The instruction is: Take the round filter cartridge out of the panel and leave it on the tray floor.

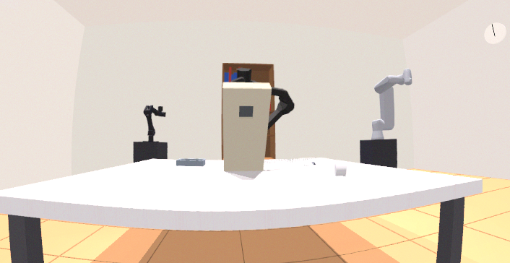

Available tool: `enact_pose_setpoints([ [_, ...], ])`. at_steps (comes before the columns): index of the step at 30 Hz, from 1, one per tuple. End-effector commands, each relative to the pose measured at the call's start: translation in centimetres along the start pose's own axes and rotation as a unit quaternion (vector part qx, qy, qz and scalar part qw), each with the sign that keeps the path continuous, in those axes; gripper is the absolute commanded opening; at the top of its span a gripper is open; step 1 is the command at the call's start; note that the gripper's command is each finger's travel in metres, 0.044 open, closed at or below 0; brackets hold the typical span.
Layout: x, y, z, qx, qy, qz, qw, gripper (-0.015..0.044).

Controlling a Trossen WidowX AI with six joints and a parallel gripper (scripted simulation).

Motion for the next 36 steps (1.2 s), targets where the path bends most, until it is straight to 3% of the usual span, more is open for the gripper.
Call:
enact_pose_setpoints([
  [1, 0.65, 0.01, 0.03, 0.059, 0.006, 0.002, 0.998, 0.0000],
  [15, 0.60, 0.01, 0.03, 0.299, 0.006, 0.001, 0.954, 0.0000],
  [31, 0.48, 0.01, 0.03, 0.540, 0.006, -0.001, 0.842, 0.0000],
  [36, 0.31, -0.04, -0.02, 0.522, 0.007, -0.002, 0.853, 0.0000],
])
Point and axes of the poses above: the point midway between the two fingers, 35 mm back from their tips, its own x axis out along the fingers, its own y axis across the jaws, z = x × y, the point moved 5 cm from there along -x, back along the fingers, and after that the axes turned 14 degrees about x, right-handed, at the moved point
